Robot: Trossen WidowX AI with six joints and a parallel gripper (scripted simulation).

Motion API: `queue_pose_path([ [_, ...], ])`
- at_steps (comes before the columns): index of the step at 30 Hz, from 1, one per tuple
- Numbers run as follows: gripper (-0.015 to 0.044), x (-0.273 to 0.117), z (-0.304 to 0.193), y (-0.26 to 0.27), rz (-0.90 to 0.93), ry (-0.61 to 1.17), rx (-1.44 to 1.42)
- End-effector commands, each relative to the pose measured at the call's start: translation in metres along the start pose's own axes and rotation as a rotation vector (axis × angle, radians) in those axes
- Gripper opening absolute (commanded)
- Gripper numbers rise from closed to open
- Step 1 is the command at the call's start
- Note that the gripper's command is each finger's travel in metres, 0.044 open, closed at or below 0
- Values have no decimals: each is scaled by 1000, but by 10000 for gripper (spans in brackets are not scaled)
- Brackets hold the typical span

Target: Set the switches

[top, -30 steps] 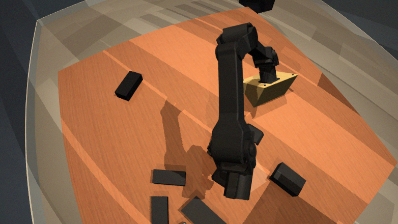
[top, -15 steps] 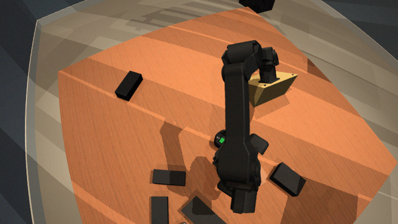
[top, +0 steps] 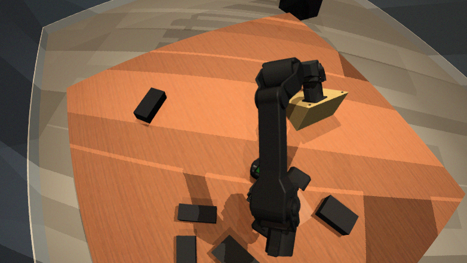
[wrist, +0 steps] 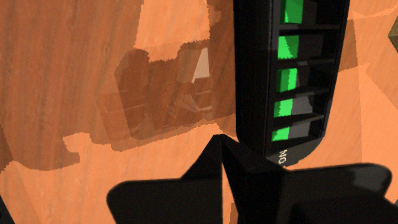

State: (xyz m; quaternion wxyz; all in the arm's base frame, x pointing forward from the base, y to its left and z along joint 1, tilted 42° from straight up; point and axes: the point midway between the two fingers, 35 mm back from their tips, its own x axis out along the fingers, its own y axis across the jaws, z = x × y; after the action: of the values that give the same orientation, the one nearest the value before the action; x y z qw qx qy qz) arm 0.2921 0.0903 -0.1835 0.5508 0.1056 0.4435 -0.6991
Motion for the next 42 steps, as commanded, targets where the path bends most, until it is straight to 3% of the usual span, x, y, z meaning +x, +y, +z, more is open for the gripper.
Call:
queue_pose_path([
  [1,0,8,0,0,-4,-7,-7],
  [42,0,25,1,-7,-5,-7,-8],
])
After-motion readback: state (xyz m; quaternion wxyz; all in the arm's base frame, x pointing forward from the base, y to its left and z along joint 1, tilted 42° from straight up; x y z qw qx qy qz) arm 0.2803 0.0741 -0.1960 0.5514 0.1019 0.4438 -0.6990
